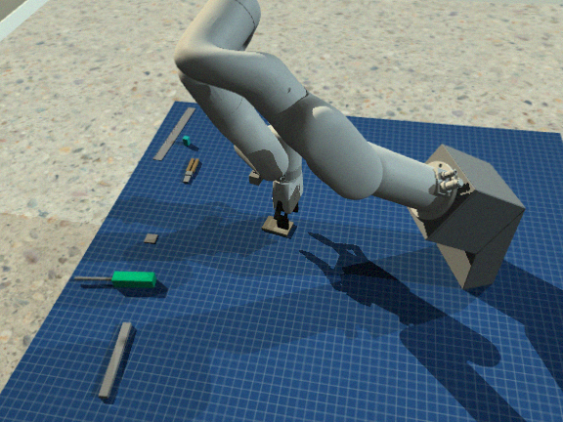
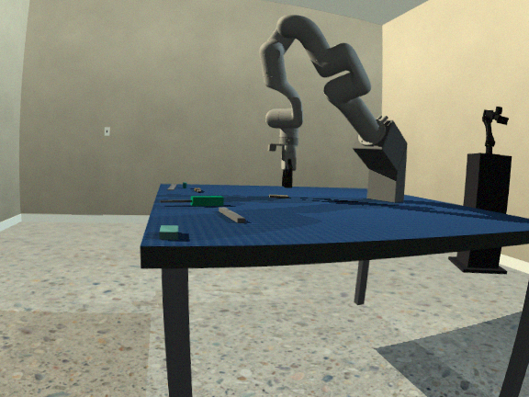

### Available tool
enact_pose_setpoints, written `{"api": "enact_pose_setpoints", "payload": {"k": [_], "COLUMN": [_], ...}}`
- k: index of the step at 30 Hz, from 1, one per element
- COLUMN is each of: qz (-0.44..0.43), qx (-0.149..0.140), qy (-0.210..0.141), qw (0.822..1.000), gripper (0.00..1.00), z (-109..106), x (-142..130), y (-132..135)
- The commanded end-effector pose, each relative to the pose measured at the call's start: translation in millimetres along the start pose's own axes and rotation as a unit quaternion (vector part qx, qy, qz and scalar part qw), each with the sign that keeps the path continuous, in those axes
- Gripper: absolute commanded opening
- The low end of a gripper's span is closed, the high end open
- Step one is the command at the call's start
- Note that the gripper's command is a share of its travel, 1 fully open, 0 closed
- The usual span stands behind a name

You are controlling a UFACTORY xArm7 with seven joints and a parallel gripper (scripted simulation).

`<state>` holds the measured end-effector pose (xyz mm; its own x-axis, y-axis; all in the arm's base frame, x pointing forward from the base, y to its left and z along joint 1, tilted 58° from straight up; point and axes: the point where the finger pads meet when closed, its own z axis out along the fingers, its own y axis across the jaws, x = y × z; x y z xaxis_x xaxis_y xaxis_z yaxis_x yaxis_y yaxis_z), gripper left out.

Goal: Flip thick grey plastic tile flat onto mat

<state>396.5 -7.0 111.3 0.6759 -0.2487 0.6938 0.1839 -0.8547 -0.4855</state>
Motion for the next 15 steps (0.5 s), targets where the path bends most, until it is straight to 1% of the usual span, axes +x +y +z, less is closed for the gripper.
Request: {"api": "enact_pose_setpoints", "payload": {"k": [1, 15], "qz": [0.001, 0.001], "qx": [0.0, 0.0], "qy": [0.001, 0.001], "qw": [1.0, 1.0], "gripper": [0.69, 0.69], "z": [7.1, 17.9], "x": [-0.1, -0.3], "y": [0.9, 0.8]}}
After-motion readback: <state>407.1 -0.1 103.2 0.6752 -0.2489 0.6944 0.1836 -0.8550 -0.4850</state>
